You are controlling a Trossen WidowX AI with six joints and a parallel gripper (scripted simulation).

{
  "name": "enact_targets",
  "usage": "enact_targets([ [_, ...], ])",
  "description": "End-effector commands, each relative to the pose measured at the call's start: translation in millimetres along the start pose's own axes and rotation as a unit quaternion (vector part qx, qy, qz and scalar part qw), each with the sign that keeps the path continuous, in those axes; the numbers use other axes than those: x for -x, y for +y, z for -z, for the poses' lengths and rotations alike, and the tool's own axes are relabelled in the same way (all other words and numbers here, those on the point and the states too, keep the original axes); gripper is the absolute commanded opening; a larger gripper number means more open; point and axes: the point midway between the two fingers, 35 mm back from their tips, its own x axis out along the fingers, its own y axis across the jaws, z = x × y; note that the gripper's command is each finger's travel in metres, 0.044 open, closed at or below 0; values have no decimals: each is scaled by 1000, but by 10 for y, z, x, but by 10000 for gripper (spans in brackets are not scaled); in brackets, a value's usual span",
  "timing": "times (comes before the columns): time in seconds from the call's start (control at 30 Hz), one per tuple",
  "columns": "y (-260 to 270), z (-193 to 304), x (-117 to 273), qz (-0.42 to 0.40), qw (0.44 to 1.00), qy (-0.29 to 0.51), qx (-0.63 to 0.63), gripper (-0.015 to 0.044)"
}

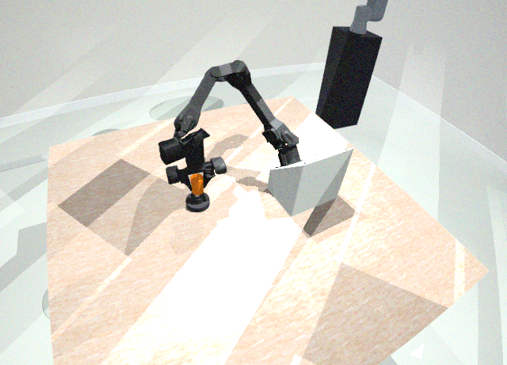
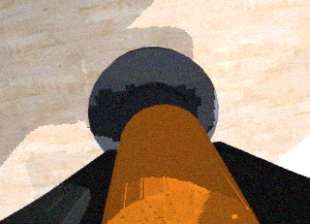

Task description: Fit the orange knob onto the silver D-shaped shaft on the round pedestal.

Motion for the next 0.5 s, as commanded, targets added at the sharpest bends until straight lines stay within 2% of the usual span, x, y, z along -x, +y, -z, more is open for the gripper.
enact_targets([
  [0.0,6,1,32,-2,1000,2,-15,0],
  [0.17,24,-3,26,-2,995,2,-101,0],
  [0.47,39,3,-18,-2,994,2,-106,0],
])
